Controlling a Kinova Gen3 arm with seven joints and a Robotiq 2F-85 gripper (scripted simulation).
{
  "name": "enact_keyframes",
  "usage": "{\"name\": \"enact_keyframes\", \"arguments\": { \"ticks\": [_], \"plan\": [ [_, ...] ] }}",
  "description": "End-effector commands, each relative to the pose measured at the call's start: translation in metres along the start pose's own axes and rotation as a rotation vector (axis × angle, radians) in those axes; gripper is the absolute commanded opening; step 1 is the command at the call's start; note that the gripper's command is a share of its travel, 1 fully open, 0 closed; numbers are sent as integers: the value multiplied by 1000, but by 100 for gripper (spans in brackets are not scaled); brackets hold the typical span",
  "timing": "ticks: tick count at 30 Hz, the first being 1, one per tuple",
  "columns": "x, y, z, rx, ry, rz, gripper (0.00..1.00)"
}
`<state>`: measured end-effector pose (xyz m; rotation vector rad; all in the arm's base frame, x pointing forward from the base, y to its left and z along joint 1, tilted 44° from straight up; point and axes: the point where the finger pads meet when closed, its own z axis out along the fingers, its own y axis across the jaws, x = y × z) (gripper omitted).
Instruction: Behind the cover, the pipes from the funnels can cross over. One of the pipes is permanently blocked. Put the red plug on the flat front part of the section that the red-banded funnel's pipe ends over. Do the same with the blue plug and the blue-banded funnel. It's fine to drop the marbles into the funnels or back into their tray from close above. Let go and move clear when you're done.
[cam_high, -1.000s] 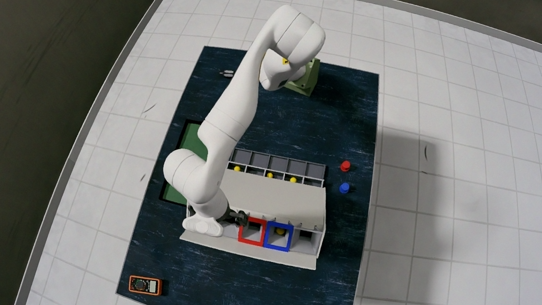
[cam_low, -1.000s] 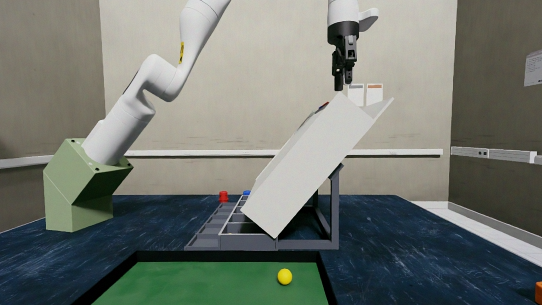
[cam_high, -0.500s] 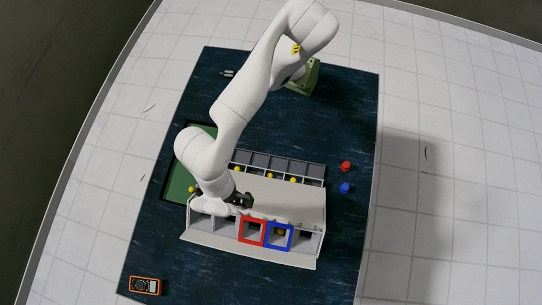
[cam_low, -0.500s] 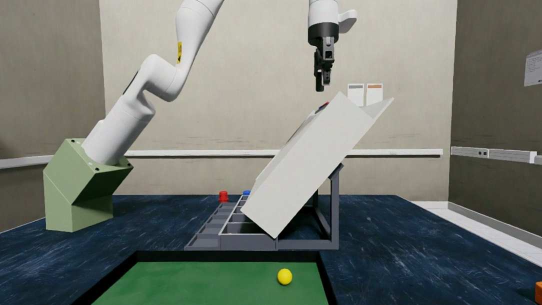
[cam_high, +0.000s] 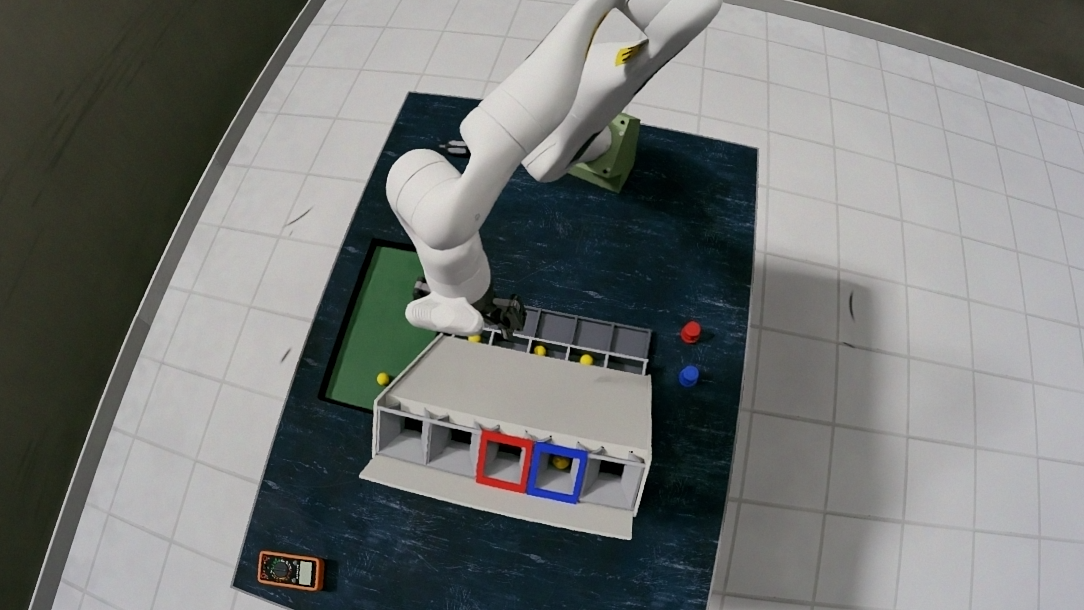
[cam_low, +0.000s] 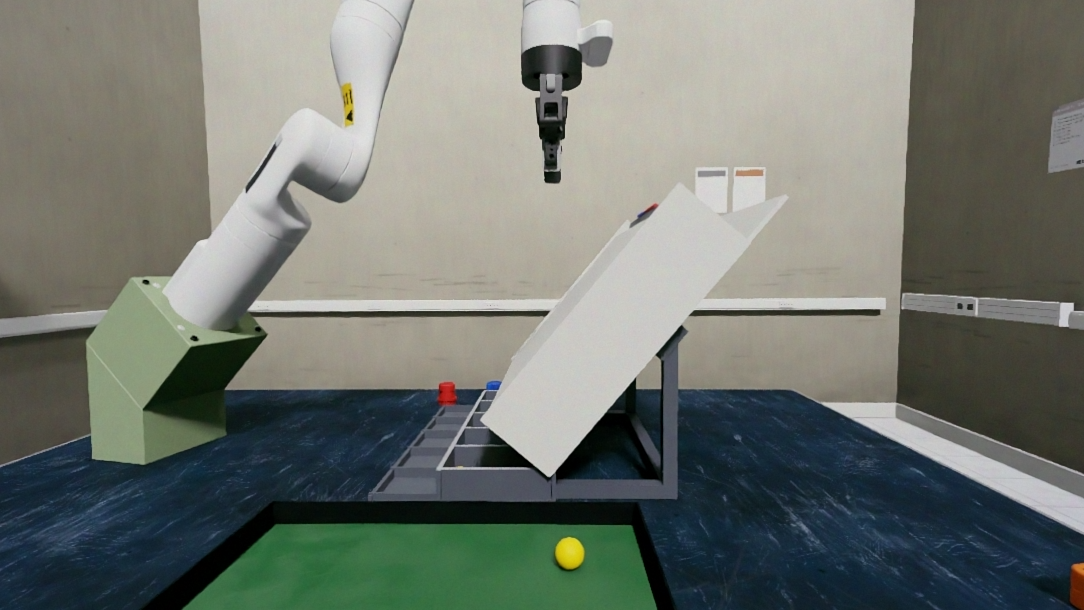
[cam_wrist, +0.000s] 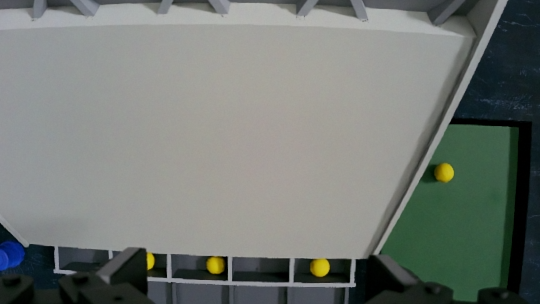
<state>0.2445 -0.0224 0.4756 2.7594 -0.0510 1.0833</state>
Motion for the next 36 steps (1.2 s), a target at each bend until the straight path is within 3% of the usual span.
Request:
{"name": "enact_keyframes", "arguments": {
  "ticks": [1, 11, 12, 17, 22, 28, 29, 36],
  "plan": [
    [0, -1, -1, -1, 4, -4, 100],
    [0, -1, -1, -1, 4, -4, 100],
    [-54, -31, 33, 0, 4, -4, 100],
    [-67, -38, 42, 0, 4, -4, 100],
    [-112, -62, 71, 0, 4, -4, 100],
    [-115, -64, 73, 0, 4, -4, 100],
    [-132, -74, 84, 2, -13, -2, 100],
    [-132, -74, 84, 2, -13, -2, 100]
  ]
}}
